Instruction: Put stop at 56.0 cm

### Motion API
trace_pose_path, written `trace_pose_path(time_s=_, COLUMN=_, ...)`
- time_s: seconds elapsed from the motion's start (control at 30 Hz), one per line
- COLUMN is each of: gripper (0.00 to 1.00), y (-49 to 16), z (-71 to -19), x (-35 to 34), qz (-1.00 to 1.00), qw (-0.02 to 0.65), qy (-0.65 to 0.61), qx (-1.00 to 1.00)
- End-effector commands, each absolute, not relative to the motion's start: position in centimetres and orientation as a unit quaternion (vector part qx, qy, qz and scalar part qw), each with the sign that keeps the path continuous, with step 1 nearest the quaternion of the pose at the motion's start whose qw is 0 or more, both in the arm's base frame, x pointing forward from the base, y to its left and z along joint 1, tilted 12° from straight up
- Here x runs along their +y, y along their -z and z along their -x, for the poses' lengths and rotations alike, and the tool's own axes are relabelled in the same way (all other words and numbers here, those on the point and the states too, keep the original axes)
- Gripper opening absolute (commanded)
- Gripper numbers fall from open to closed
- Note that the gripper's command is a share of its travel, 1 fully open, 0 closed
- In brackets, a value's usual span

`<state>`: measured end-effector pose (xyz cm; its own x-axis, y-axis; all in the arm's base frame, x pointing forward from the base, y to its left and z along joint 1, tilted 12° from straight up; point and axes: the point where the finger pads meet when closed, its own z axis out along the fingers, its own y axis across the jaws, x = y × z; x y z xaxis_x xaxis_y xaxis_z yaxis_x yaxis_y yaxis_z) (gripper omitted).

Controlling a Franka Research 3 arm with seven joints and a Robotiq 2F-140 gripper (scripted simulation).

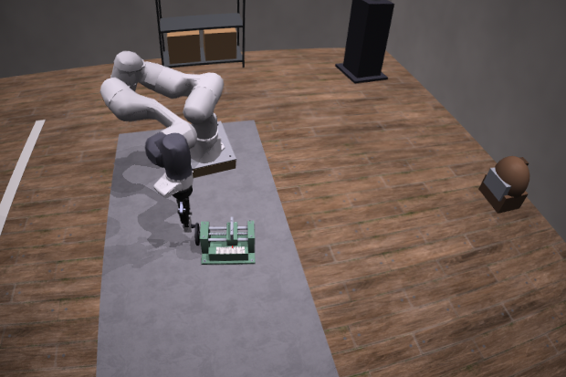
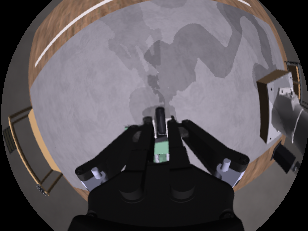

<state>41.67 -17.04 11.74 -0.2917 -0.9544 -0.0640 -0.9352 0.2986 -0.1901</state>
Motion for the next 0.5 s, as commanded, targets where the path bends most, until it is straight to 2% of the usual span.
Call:
trace_pose_path(time_s=0.0, gripper=0.04, y=-12.27, z=-42.23, x=-17.18, qz=0.589, qw=0.087, qy=0.061, qx=0.801)
trace_pose_path(time_s=0.47, gripper=0.04, y=-12.72, z=-43.07, x=-17.47, qz=0.589, qw=0.087, qy=0.061, qx=0.801)
